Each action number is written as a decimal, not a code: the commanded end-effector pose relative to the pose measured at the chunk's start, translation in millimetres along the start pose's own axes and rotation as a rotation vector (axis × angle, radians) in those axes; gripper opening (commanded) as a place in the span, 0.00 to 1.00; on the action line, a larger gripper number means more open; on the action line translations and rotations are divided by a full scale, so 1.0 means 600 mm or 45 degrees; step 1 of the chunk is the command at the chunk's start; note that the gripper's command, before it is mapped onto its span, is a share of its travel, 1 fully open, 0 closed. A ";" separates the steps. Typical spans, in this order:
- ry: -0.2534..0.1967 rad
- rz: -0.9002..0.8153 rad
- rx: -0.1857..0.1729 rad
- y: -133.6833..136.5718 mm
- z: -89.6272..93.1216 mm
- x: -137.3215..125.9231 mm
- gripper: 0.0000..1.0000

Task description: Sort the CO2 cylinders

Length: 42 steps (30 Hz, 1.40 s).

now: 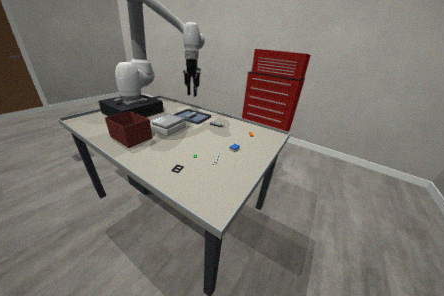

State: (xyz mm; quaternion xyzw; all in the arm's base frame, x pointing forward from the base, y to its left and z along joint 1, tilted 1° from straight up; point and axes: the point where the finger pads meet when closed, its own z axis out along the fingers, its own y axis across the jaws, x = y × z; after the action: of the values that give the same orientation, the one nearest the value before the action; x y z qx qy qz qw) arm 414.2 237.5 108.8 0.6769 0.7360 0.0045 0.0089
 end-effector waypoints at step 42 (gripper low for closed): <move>-0.009 1.931 0.002 0.398 0.031 -0.055 0.39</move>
State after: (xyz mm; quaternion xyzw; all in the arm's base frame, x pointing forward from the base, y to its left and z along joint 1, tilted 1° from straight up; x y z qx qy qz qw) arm 654.9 225.0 106.8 0.9974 0.0716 0.0059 0.0031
